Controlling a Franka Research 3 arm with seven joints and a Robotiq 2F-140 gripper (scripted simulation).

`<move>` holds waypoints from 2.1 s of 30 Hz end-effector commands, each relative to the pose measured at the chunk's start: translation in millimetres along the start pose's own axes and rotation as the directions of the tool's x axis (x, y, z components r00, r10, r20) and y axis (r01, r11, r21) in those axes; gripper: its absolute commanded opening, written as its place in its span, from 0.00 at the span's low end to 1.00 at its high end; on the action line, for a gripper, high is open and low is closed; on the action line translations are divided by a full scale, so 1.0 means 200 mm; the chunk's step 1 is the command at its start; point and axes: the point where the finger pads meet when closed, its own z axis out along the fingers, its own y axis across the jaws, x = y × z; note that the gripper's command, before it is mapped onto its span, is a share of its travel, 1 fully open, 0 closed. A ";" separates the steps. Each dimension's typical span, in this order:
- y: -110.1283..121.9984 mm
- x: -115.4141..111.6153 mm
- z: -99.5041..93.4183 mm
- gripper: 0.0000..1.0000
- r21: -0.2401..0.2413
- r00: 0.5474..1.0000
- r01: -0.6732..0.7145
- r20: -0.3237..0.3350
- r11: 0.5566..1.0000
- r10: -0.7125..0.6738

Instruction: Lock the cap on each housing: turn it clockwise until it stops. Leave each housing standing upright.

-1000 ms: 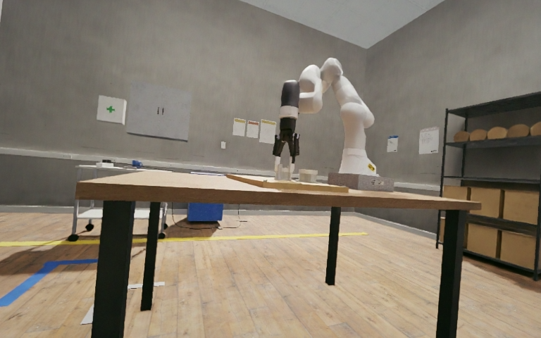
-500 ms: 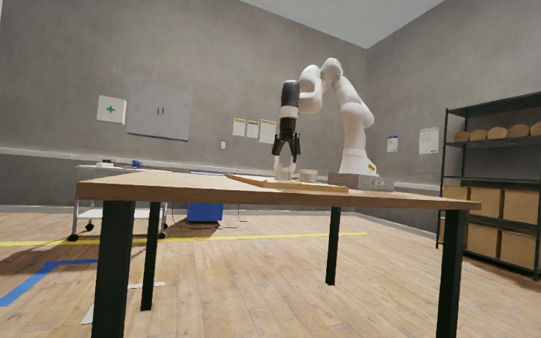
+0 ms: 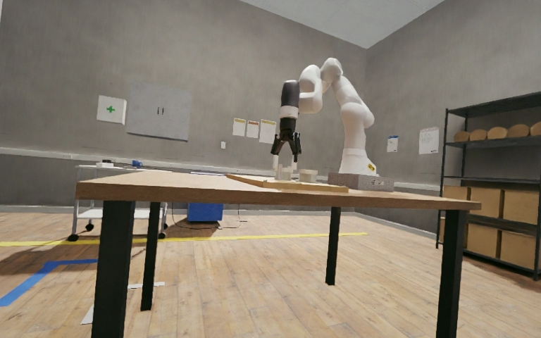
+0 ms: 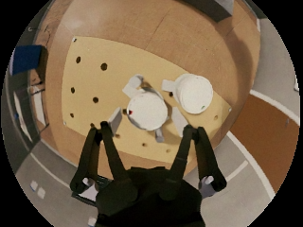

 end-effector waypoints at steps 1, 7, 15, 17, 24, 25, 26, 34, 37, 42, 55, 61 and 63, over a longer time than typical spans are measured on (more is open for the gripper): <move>0.01 0.00 0.00 0.78 -0.001 1.000 -0.002 0.001 1.000 0.002; 0.01 0.00 0.00 0.78 -0.001 1.000 -0.002 0.001 1.000 0.002; 0.01 0.00 0.00 0.78 -0.001 1.000 -0.002 0.001 1.000 0.002; 0.01 0.00 0.00 0.78 -0.001 1.000 -0.002 0.001 1.000 0.002; 0.01 0.00 -0.01 0.78 -0.001 1.000 -0.002 0.001 1.000 0.002; 0.01 0.00 -0.01 0.78 -0.001 1.000 -0.002 0.001 1.000 0.002; 0.01 0.00 -0.01 0.78 -0.001 1.000 -0.002 0.001 1.000 0.002; 0.01 0.00 -0.05 0.78 -0.001 1.000 -0.002 0.001 1.000 0.002; 0.01 0.00 -0.07 0.78 -0.001 1.000 -0.002 0.001 1.000 0.002; 0.01 0.00 -0.12 0.78 -0.001 1.000 -0.002 0.001 1.000 0.002; 0.01 0.00 -0.24 0.78 -0.001 1.000 -0.002 0.001 1.000 0.002; 0.01 0.00 -0.28 0.78 -0.002 1.000 -0.002 0.001 1.000 0.002; 0.01 0.00 -0.29 0.78 -0.001 1.000 -0.002 0.001 1.000 0.002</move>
